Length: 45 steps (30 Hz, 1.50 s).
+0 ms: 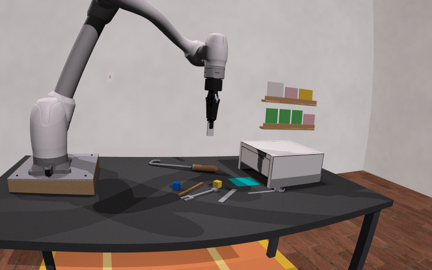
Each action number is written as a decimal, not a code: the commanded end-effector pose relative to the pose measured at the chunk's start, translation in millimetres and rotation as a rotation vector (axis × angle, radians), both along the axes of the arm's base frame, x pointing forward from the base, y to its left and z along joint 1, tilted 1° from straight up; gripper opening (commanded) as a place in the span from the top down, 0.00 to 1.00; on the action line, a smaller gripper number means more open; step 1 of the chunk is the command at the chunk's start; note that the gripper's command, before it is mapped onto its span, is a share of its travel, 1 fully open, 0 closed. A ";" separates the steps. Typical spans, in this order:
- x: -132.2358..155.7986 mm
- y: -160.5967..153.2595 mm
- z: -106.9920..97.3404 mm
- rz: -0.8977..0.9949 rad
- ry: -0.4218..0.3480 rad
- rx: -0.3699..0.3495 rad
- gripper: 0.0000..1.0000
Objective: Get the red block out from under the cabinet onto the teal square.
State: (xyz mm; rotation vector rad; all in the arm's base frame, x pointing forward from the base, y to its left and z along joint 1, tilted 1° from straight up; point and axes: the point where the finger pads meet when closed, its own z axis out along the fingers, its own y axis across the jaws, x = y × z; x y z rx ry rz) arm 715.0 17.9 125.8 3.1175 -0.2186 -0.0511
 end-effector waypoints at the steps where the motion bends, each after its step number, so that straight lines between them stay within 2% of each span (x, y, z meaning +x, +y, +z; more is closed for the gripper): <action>1: 5.8 3.5 0.9 0.005 -0.011 0.006 1.00; 12: 5.8 3.5 0.9 0.020 -0.011 0.007 1.00; 18: 5.8 3.5 0.9 0.186 -0.009 0.011 1.00; 20: 5.8 3.5 0.9 0.186 -0.009 0.011 1.00; 35: 5.7 3.4 0.8 1.059 0.014 0.024 1.00; 37: 5.7 3.4 0.8 1.059 0.014 0.024 1.00; 38: 5.7 3.4 0.7 1.199 0.017 0.027 1.00; 45: 5.6 3.4 0.7 1.569 0.033 0.030 1.00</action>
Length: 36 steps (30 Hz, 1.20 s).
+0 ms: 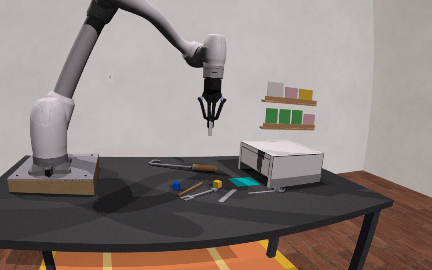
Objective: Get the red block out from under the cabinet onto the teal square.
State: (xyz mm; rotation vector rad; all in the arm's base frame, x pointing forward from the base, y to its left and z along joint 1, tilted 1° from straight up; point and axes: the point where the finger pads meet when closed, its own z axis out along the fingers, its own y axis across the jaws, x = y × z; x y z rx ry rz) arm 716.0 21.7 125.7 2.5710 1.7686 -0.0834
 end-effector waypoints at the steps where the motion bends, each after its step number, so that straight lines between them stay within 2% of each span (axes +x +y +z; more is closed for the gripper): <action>1: 4.6 -0.4 0.9 0.279 0.005 0.018 1.00; 7: 4.6 -0.5 0.9 0.605 0.019 0.023 1.00; 9: 4.6 -0.5 0.9 0.605 0.019 0.023 1.00; 10: 4.6 -0.5 0.9 0.745 0.025 0.027 1.00; 20: 4.6 -0.5 0.8 1.279 0.031 0.066 1.00; 36: 4.6 -0.5 0.8 1.306 0.029 0.070 1.00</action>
